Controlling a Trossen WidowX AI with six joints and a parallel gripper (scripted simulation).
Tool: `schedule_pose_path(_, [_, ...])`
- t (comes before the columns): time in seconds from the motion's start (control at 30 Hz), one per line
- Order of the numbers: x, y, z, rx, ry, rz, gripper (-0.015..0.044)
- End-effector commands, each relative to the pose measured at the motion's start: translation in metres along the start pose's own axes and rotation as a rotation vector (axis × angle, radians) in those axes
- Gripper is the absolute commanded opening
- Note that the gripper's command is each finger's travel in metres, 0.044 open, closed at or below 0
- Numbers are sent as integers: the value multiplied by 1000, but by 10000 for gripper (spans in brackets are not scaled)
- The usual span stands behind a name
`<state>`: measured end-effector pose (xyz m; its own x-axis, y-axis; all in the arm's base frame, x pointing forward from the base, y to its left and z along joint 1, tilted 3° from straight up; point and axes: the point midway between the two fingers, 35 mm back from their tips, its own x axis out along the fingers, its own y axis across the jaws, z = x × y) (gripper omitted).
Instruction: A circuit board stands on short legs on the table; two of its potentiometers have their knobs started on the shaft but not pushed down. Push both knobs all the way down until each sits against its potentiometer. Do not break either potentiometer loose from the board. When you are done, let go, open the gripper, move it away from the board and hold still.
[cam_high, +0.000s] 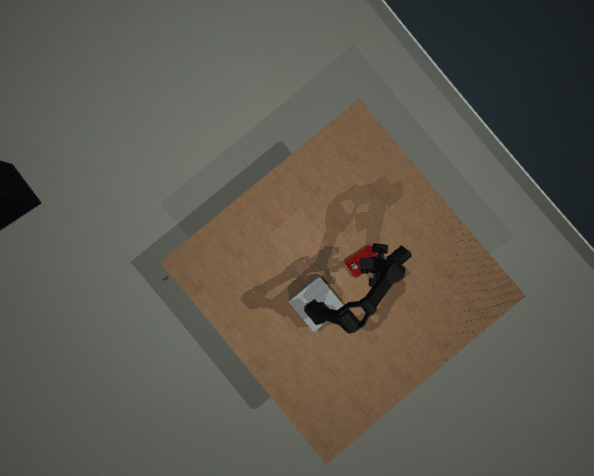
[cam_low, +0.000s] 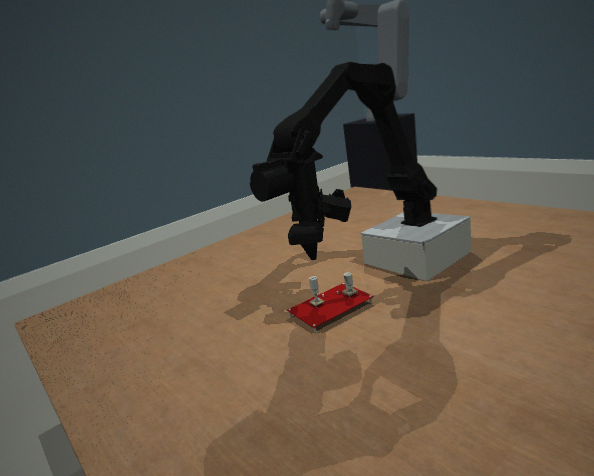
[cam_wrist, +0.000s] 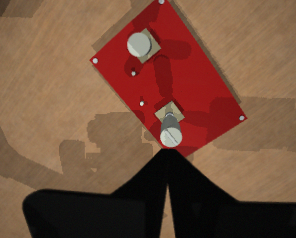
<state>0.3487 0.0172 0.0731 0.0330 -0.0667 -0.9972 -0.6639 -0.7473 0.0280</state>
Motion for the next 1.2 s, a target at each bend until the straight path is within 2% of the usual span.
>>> schedule_pose_path(0.0, [-1, -2, -4, -149, -8, -6, 0])
schedule_pose_path(0.23, [-4, -3, -8, -367, -11, -9, 0])
schedule_pose_path(0.43, [-4, -3, -9, -373, -11, -9, 0])
schedule_pose_path(0.57, [16, -3, -8, -373, -11, -9, 0])
schedule_pose_path(1.17, [23, -3, -8, -373, -11, -9, 0])
